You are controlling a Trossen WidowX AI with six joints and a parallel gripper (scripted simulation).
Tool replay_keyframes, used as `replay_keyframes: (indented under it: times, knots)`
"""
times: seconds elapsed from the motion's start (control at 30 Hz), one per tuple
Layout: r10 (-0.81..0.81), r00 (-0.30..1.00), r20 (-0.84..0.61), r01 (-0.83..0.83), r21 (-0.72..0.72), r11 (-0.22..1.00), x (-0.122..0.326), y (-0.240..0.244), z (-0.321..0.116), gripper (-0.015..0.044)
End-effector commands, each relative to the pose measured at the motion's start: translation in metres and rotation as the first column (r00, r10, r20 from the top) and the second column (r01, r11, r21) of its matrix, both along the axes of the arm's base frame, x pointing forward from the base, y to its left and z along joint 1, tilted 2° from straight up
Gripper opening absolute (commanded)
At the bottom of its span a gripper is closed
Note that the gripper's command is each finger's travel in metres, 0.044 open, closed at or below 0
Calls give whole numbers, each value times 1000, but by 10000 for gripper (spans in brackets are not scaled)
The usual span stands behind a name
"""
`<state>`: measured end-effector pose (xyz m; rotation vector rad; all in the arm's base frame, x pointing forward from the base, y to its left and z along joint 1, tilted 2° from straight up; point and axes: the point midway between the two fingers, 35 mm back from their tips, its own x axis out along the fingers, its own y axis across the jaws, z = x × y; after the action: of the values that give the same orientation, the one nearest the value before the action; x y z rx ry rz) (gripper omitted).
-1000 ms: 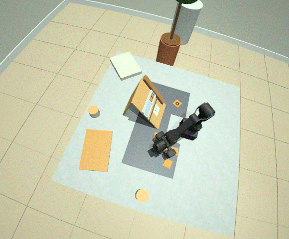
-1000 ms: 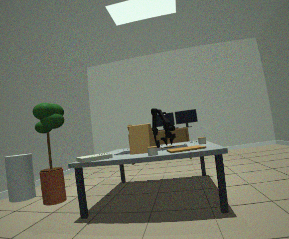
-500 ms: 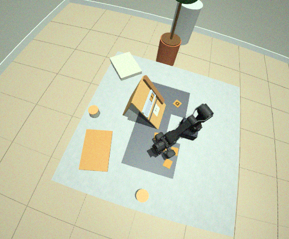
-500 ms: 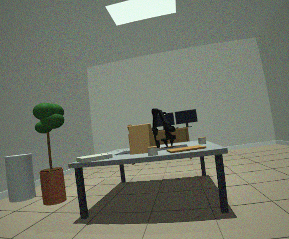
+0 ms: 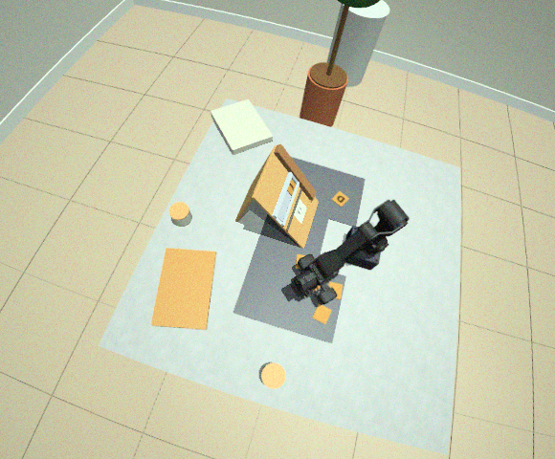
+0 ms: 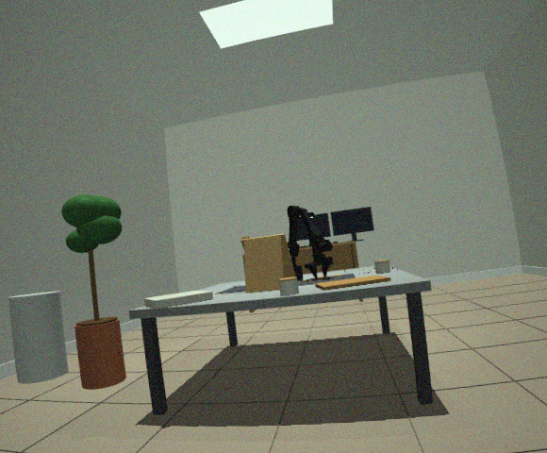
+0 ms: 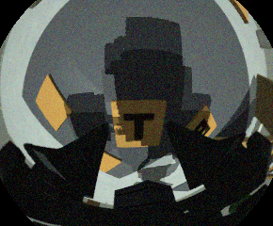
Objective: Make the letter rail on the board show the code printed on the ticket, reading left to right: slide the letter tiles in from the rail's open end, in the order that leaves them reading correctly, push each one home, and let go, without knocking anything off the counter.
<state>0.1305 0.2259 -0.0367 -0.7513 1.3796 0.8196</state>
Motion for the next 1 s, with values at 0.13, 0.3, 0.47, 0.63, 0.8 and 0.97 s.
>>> replay_keyframes:
  times: [0.13, 0.3, 0.47, 0.63, 0.8, 0.97]
  knots:
    - [-4, 1000, 3, 4, -5, 1000, 0, -1, -1, 340]
    - [-4, 1000, 3, 4, -5, 1000, 0, -1, -1, 340]
    - [-4, 1000, 3, 4, -5, 1000, 0, -1, -1, 340]
    - [-4, 1000, 3, 4, -5, 1000, 0, -1, -1, 340]
    - [-4, 1000, 3, 4, -5, 1000, 0, -1, -1, 320]
    - [-4, 1000, 3, 4, -5, 1000, 0, -1, -1, 287]
